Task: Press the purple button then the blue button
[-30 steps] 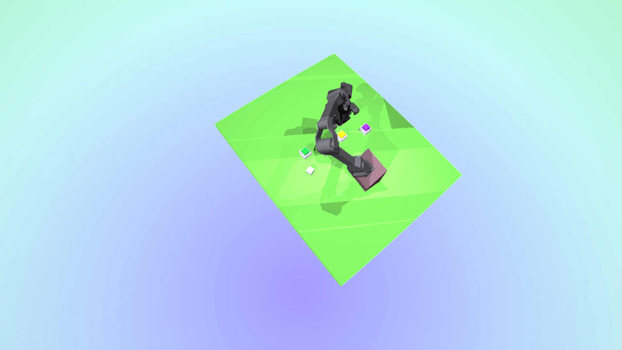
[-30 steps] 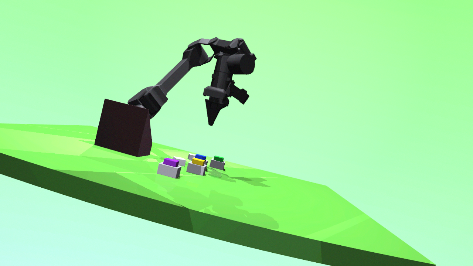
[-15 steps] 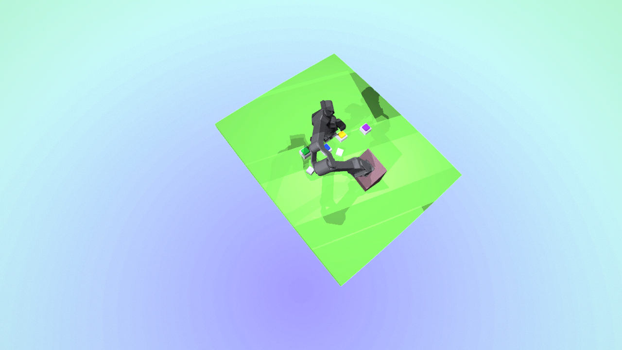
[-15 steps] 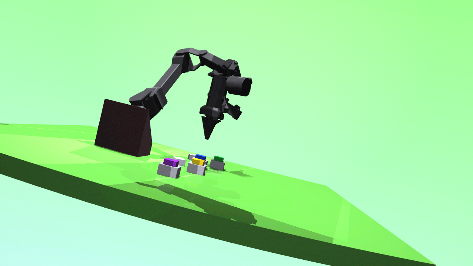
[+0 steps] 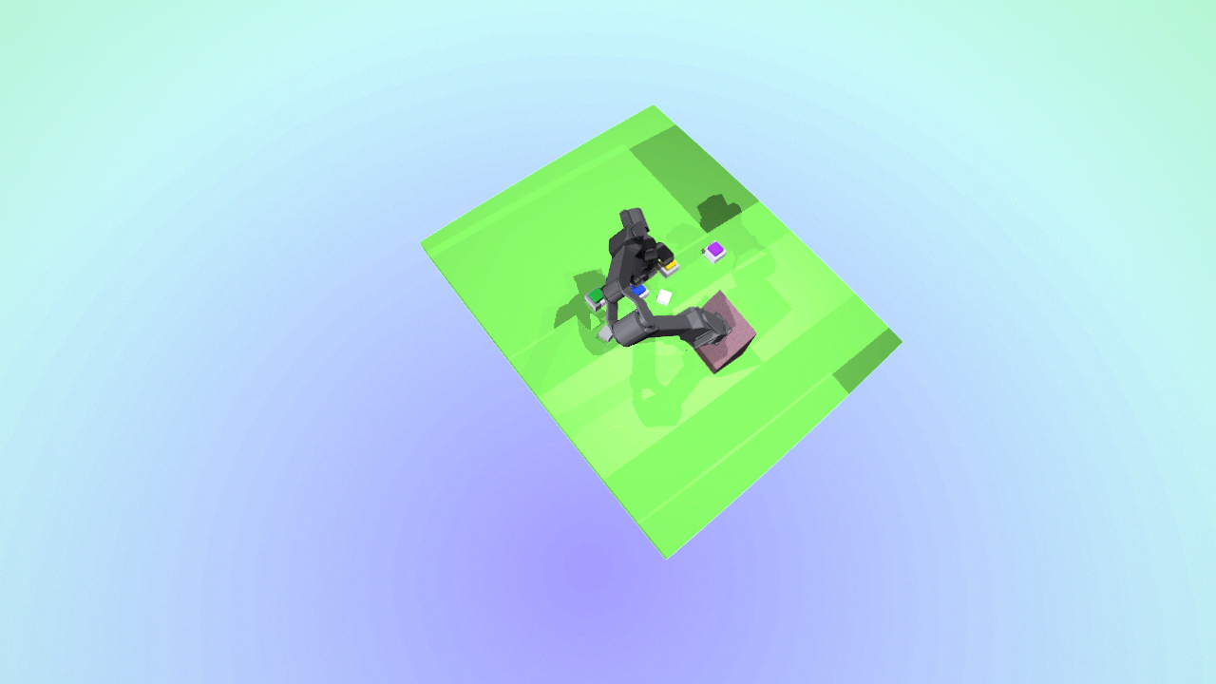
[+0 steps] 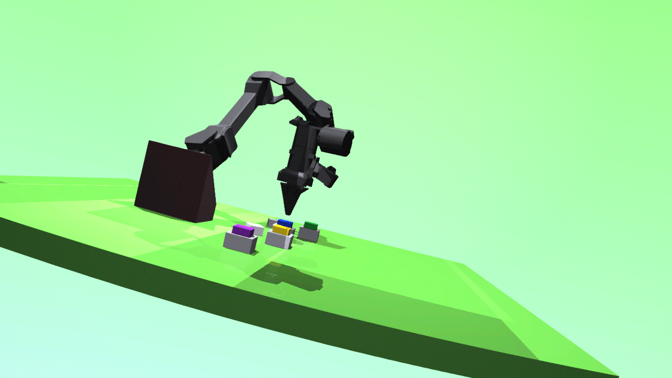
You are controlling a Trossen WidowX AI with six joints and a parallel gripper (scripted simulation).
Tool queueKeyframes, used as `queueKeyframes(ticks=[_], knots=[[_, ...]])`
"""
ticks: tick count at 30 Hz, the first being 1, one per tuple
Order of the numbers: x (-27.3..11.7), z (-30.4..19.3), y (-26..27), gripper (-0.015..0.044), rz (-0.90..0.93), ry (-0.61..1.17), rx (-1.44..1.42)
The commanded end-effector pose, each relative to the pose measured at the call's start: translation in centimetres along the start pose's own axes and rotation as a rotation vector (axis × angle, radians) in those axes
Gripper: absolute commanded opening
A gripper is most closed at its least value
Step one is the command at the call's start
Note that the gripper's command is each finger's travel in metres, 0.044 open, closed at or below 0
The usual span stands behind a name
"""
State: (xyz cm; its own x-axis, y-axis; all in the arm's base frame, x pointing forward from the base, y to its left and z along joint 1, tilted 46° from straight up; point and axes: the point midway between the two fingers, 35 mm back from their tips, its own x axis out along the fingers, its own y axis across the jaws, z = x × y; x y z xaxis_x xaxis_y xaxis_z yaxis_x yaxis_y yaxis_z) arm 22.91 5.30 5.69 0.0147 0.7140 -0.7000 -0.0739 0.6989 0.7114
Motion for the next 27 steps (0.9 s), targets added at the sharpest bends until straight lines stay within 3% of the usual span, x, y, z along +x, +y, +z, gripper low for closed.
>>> queueKeyframes(ticks=[1,27], knots=[[0.7,-0.1,0.0,0.002,0.004,0.001,0.005],[2.3,-0.2,0.1,0.002,0.006,0.001,0.005]])
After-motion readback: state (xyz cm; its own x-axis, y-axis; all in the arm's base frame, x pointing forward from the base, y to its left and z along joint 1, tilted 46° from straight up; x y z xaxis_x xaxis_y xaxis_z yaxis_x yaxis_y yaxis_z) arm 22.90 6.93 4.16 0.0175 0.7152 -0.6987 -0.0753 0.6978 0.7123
